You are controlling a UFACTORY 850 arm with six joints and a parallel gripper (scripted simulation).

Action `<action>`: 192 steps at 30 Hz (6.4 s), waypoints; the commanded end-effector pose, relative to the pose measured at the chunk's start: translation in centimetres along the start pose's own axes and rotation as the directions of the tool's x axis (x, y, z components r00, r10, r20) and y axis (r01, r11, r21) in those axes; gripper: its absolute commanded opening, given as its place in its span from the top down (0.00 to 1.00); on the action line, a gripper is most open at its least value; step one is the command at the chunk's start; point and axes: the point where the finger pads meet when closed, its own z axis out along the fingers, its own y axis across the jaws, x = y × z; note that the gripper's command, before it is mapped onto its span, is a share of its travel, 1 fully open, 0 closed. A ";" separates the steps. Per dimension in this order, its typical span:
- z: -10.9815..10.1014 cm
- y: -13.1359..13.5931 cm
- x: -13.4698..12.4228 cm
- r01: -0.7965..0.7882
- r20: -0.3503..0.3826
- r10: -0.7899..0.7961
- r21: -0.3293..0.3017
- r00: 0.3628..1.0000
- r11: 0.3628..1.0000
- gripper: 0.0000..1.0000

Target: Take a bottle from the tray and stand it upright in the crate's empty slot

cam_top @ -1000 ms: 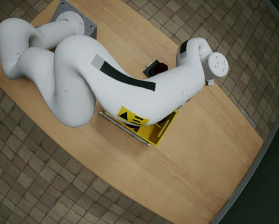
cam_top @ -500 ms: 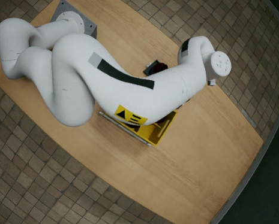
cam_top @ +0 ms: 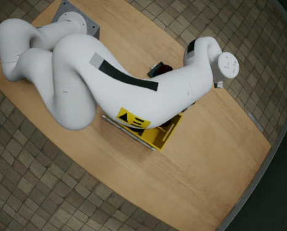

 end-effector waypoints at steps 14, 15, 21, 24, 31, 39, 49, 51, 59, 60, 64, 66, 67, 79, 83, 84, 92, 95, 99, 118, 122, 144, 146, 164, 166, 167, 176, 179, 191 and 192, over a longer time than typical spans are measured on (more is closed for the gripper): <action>-0.2 0.0 0.1 -0.001 -0.002 0.001 0.000 1.000 1.000 1.00; -0.2 0.0 0.1 -0.001 -0.002 0.001 0.000 1.000 1.000 1.00; -0.2 0.0 0.1 -0.001 -0.002 0.001 0.000 1.000 1.000 1.00; -0.3 0.0 0.1 -0.001 -0.002 0.001 0.000 1.000 1.000 1.00; -0.6 0.0 0.1 -0.001 -0.002 0.001 0.000 1.000 1.000 1.00; -1.2 0.0 0.1 -0.001 -0.002 0.001 0.000 1.000 1.000 1.00; -2.4 0.0 0.1 -0.001 -0.002 0.001 0.000 1.000 1.000 1.00; -2.4 0.0 0.1 -0.001 -0.002 0.001 0.000 1.000 1.000 1.00; -3.3 0.0 0.0 -0.001 -0.002 0.001 0.000 1.000 1.000 1.00; -3.4 0.0 0.0 -0.001 -0.002 0.001 0.000 1.000 1.000 1.00; -3.7 0.0 0.0 -0.001 -0.002 0.001 0.000 1.000 1.000 1.00; -3.8 0.0 0.0 -0.001 -0.002 0.001 0.000 1.000 1.000 1.00; -3.8 0.0 0.0 -0.001 -0.002 0.001 0.000 1.000 1.000 1.00; -4.1 0.0 0.0 -0.001 -0.002 0.001 0.000 1.000 1.000 1.00; -4.2 0.0 0.0 -0.001 -0.002 0.001 0.000 1.000 1.000 1.00; -4.2 0.0 0.0 -0.001 -0.002 0.001 0.000 1.000 1.000 1.00; -4.2 0.0 0.0 -0.001 -0.002 0.001 0.000 1.000 1.000 1.00; -4.2 0.0 0.0 -0.001 -0.002 0.001 0.000 1.000 1.000 1.00; -4.2 0.0 0.0 -0.001 -0.002 0.001 0.000 1.000 1.000 1.00; -5.2 0.0 0.0 -0.001 -0.002 0.001 0.000 1.000 1.000 1.00; -5.5 0.0 0.0 -0.001 -0.002 0.001 0.000 1.000 1.000 1.00; -7.7 0.0 0.0 -0.001 -0.002 0.001 0.000 1.000 1.000 1.00; -7.8 0.0 0.0 -0.001 -0.002 0.001 0.000 1.000 1.000 1.00; -8.2 0.0 0.0 -0.001 -0.002 0.001 0.000 1.000 1.000 1.00; -8.2 0.0 0.0 -0.001 -0.002 0.001 0.000 1.000 1.000 1.00; -8.2 0.0 0.0 -0.001 -0.002 0.001 0.000 1.000 1.000 1.00; -8.2 0.0 0.0 -0.001 -0.002 0.001 0.000 1.000 1.000 1.00; -8.2 0.0 0.0 -0.001 -0.002 0.001 0.000 1.000 1.000 1.00; -9.1 0.0 0.0 -0.001 -0.002 0.001 0.000 1.000 1.000 1.00; -9.3 0.0 0.0 -0.001 -0.002 0.001 0.000 1.000 1.000 1.00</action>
